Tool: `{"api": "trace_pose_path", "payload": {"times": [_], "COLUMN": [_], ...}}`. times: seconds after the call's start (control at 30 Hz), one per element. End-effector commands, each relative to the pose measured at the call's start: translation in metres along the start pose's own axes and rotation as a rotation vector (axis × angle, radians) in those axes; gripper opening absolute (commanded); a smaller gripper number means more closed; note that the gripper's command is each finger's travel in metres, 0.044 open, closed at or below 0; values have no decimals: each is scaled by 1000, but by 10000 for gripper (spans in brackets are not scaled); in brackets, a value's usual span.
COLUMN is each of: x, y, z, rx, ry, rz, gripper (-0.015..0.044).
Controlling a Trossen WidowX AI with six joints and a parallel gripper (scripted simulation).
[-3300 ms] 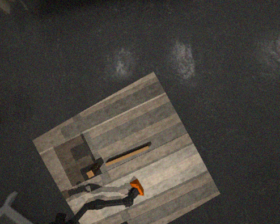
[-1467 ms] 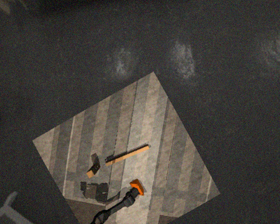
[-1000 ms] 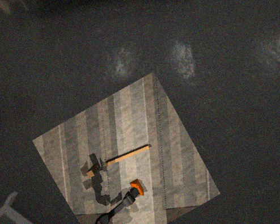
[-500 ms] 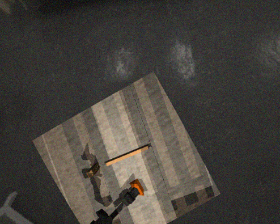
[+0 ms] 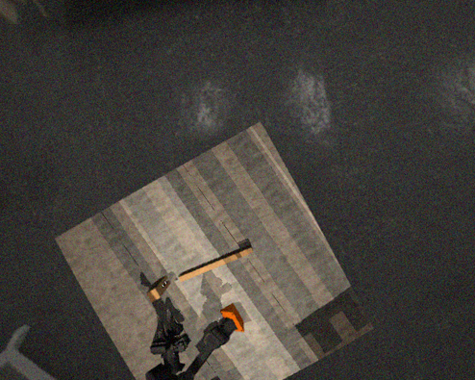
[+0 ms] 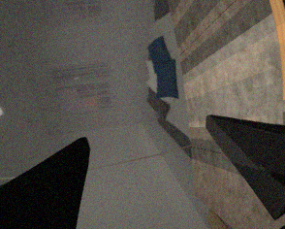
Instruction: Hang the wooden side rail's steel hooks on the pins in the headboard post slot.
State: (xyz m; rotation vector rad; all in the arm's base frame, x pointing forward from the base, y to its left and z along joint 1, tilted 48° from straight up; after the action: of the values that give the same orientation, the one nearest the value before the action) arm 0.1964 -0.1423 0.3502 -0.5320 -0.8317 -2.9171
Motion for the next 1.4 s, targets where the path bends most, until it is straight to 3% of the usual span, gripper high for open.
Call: {"api": "trace_pose_path", "payload": {"times": [0.0,0.27,0.57,1.37], "x": [-19,-40,-45,-44], "y": [-27,-87,-148,-149], "z": [-10,-23,-34,-34], "rx": [-180,-534,-903,-909], "ry": [15,-22,-182,-186], "rz": [195,576,949,956], "gripper": [440,440,440,440]}}
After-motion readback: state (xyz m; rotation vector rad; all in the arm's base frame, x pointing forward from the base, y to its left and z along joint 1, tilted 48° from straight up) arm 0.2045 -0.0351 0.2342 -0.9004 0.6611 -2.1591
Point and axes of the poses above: the point midway between the two fingers, 35 mm back from their tips, its own x axis back along the fingers, its own y axis across the jaws, z = x × y, the point moved 10 cm from there along x, back along the fingers, and after that the axes turned 14 degrees about -x, right-handed, at the moved point
